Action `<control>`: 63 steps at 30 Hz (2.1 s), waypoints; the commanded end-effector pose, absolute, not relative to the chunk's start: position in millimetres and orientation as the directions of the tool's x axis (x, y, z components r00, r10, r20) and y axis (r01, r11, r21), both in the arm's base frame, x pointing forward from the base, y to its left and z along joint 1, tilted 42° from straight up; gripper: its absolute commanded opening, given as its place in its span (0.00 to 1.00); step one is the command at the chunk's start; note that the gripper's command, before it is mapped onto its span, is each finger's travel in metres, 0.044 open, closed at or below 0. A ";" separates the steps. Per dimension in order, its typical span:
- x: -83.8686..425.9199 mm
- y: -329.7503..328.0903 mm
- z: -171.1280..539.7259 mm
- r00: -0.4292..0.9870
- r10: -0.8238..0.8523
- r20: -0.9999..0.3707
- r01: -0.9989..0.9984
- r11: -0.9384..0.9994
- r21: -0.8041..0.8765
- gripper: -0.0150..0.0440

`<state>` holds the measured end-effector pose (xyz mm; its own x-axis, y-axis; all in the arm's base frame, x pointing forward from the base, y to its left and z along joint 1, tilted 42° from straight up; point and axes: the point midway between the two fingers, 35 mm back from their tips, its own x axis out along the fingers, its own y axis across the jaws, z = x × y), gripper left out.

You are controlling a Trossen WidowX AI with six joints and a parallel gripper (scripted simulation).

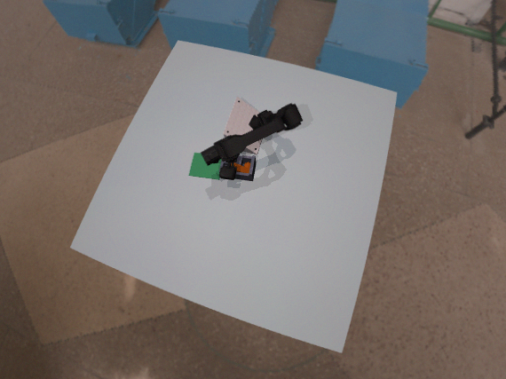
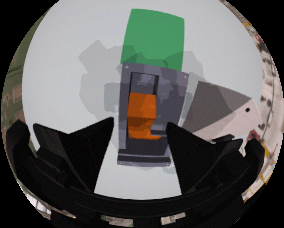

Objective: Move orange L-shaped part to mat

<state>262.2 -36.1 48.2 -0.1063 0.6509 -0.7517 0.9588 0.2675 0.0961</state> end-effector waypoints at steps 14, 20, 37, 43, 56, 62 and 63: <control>258.5 -17.6 28.1 -0.105 0.655 -0.749 0.960 0.263 0.095 0.73; 258.2 -16.0 26.1 -0.107 0.652 -0.751 0.959 0.268 0.097 0.68; 258.2 -16.0 26.1 -0.107 0.652 -0.751 0.959 0.268 0.097 0.26; 258.3 -16.5 26.7 -0.107 0.652 -0.751 0.959 0.268 0.097 0.25; 260.2 -28.5 40.4 -0.106 0.653 -0.750 0.960 0.265 0.095 0.25; 261.2 -34.6 47.3 -0.105 0.654 -0.749 0.960 0.264 0.095 0.25; 261.3 -35.6 48.5 -0.105 0.654 -0.749 0.960 0.264 0.095 0.25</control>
<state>260.4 -32.4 44.3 -0.1066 0.6535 -0.7494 0.9603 0.2630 0.0927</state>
